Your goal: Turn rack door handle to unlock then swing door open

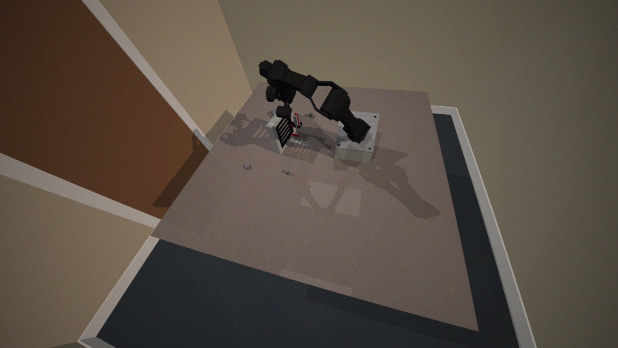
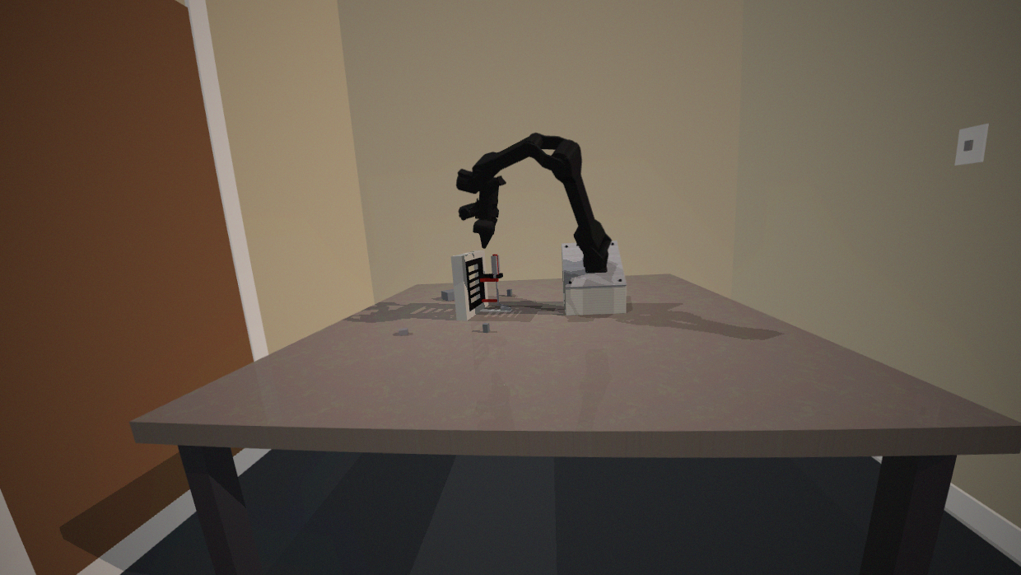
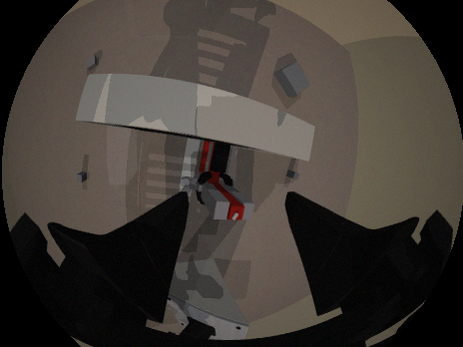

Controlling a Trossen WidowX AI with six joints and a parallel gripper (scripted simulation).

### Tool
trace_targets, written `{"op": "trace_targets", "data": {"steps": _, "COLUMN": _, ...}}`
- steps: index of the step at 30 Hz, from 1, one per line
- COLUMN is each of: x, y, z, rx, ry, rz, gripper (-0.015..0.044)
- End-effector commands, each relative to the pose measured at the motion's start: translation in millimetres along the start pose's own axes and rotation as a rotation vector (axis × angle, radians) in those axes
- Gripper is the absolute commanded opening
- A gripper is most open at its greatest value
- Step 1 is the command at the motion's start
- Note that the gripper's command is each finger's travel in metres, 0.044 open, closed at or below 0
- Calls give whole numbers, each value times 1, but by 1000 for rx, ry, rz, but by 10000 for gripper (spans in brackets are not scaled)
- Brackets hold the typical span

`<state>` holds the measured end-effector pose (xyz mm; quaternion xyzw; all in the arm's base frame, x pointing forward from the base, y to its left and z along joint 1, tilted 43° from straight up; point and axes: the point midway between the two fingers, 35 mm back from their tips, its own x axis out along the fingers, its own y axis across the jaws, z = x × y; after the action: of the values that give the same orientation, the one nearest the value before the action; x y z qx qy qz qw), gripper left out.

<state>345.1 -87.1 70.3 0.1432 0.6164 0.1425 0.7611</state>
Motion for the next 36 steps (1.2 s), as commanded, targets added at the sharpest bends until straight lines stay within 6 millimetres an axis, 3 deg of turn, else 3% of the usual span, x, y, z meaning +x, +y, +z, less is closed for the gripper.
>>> {"op": "trace_targets", "data": {"steps": 1, "x": 3, "y": -4, "z": -3, "rx": 33, "ry": 41, "rz": 56, "gripper": 294}}
{"op": "trace_targets", "data": {"steps": 16, "x": 15, "y": -20, "z": -25, "rx": 223, "ry": 217, "rz": 315, "gripper": 294}}
{"op": "trace_targets", "data": {"steps": 36, "x": 40, "y": -12, "z": -30, "rx": 229, "ry": 227, "rz": 313, "gripper": 294}}
